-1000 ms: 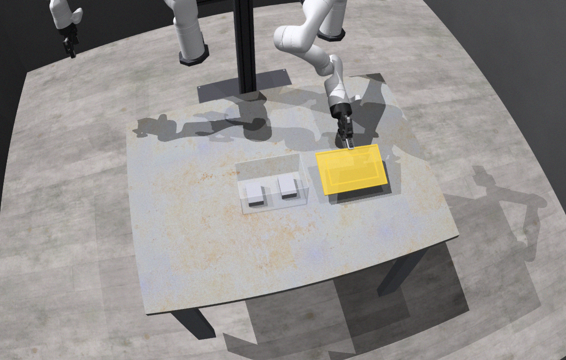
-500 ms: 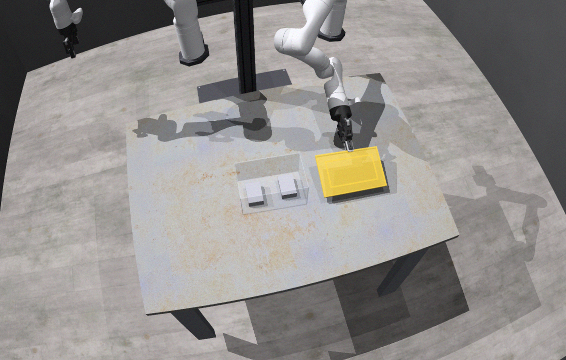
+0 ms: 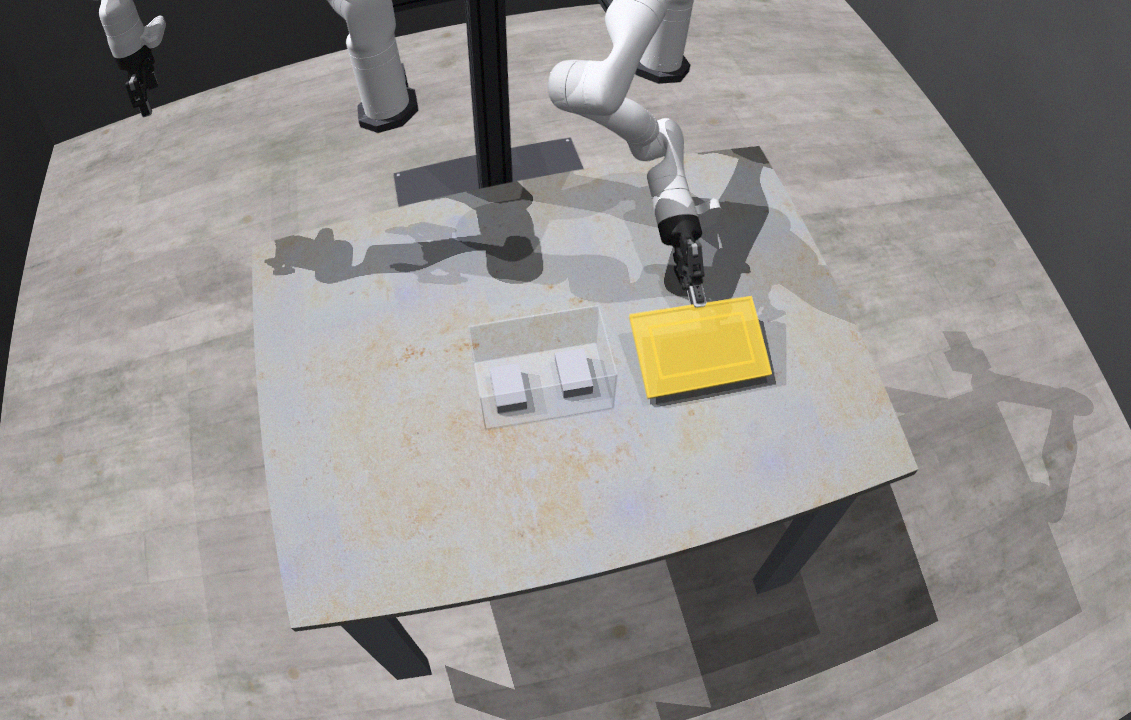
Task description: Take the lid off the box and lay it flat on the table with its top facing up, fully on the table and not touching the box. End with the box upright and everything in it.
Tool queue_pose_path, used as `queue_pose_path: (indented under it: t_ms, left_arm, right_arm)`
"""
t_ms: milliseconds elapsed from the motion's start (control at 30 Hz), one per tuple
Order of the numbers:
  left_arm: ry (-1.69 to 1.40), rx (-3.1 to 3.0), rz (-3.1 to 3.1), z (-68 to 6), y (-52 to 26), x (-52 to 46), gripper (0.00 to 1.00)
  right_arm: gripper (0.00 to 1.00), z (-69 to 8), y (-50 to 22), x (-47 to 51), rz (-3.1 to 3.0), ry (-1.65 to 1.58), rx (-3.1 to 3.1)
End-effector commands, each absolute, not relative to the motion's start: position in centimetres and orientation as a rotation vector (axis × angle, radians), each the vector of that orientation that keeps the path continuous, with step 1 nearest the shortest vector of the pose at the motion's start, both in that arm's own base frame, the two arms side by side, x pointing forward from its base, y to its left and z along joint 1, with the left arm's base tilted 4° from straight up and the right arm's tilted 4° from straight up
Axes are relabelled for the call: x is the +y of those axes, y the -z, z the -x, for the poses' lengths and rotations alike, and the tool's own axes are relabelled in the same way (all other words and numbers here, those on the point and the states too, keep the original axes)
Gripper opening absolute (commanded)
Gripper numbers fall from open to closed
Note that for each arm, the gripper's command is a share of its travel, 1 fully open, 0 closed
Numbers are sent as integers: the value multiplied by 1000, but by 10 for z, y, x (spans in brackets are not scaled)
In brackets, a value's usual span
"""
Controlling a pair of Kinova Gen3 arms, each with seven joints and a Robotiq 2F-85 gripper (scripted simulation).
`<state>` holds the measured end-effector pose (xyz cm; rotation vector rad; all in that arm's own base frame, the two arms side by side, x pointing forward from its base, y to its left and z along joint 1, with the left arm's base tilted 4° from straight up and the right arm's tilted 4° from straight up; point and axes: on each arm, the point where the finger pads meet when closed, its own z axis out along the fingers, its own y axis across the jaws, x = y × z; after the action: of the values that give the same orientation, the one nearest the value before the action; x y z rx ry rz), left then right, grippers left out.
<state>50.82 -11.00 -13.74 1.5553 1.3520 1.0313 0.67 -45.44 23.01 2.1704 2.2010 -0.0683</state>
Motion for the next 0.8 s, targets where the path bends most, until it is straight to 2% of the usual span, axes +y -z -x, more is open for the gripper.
queue_pose_path:
  t_ms: [0, 767]
  left_arm:
    - [-1032, 1351, -1554, -509, 140, -110, 233]
    - [-1032, 1351, -1554, -509, 147, -110, 233]
  right_arm:
    - [1000, -7, -231, -455, -2169, 70, 2200]
    - [1000, -7, -231, -455, -2169, 70, 2200]
